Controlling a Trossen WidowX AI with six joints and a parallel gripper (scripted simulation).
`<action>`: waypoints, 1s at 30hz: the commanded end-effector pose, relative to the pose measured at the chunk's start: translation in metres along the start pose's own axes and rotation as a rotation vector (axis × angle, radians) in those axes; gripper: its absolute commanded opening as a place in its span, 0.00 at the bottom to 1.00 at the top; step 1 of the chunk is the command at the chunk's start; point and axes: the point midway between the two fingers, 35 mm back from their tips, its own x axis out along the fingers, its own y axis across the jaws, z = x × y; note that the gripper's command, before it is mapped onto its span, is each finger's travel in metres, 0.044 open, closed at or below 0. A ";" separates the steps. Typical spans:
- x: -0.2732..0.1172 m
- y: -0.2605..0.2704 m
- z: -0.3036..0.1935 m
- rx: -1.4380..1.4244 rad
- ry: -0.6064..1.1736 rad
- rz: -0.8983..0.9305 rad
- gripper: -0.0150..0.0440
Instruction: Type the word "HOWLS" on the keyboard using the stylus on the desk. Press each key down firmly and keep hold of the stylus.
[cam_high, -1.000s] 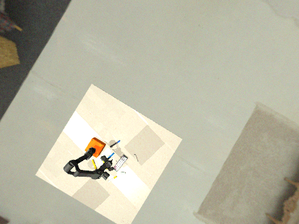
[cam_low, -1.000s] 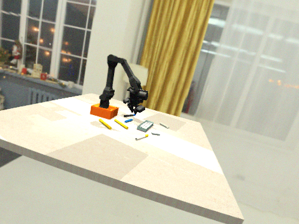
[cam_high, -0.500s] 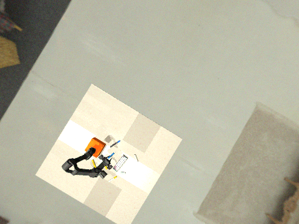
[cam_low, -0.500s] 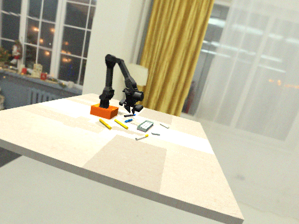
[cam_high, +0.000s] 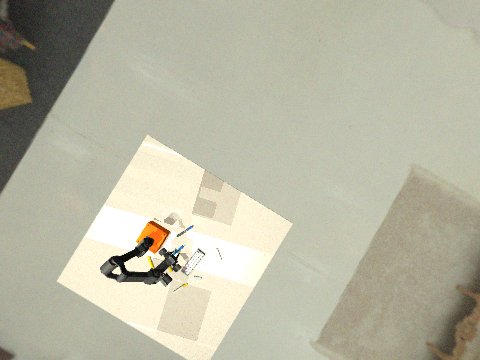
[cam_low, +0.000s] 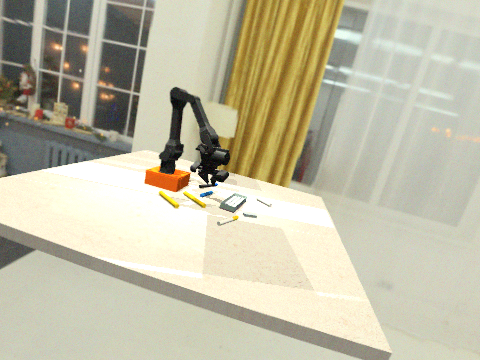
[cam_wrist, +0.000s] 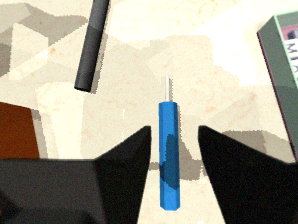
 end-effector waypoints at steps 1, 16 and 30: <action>0.003 0.002 -0.002 0.000 -0.004 0.006 0.51; 0.014 0.002 -0.007 0.000 -0.004 0.006 0.51; 0.023 0.002 -0.012 0.000 -0.004 0.006 0.51</action>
